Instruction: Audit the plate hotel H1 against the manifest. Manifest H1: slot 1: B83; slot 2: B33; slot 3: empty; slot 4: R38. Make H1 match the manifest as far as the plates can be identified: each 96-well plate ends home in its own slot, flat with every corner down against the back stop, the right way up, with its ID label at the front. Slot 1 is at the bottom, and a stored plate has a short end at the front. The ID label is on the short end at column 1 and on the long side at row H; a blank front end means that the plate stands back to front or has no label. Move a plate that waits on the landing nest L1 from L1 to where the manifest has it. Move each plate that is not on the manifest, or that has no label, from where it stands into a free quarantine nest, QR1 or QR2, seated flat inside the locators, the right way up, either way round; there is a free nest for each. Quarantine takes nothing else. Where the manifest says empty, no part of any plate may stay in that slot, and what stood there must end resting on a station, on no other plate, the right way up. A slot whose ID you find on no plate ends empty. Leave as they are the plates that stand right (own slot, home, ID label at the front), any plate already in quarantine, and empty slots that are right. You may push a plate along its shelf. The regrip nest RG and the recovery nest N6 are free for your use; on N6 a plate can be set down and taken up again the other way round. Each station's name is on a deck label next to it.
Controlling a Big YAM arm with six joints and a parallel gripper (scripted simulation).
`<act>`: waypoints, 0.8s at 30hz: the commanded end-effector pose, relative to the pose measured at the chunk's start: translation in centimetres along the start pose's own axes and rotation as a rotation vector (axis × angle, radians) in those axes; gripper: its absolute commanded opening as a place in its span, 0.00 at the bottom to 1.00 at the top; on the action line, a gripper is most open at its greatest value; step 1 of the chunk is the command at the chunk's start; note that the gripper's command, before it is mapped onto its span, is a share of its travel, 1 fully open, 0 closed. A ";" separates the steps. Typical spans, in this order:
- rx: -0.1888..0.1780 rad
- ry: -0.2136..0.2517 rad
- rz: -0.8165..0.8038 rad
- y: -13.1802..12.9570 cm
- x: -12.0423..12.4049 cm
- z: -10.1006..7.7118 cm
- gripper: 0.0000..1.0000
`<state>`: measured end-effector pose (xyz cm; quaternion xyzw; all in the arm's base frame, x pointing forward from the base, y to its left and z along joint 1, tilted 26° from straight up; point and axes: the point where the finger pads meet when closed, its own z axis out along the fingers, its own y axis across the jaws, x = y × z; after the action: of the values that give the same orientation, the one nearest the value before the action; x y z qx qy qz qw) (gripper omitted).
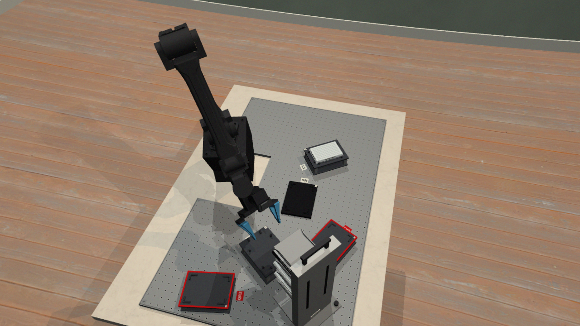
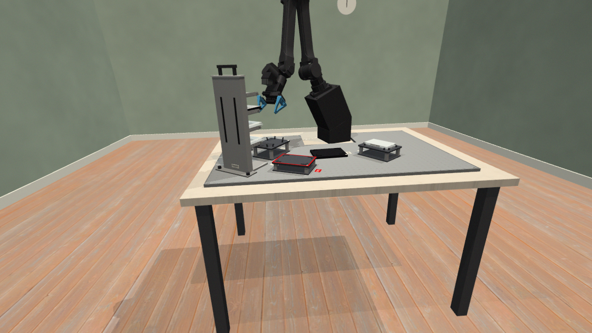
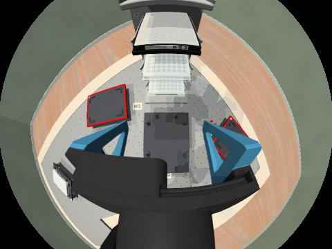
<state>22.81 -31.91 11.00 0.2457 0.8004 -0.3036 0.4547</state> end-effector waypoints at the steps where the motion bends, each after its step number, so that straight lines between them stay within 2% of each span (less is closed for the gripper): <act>1: 0.014 -0.033 -0.014 -0.5 -0.6 0.3 1.00; 20: 0.019 -0.035 -0.013 -0.8 1.3 2.4 1.00; 24: 0.006 -0.051 -0.012 -0.1 0.0 3.3 1.00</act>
<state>23.29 -33.52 8.26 0.2457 0.7996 -0.3055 0.4549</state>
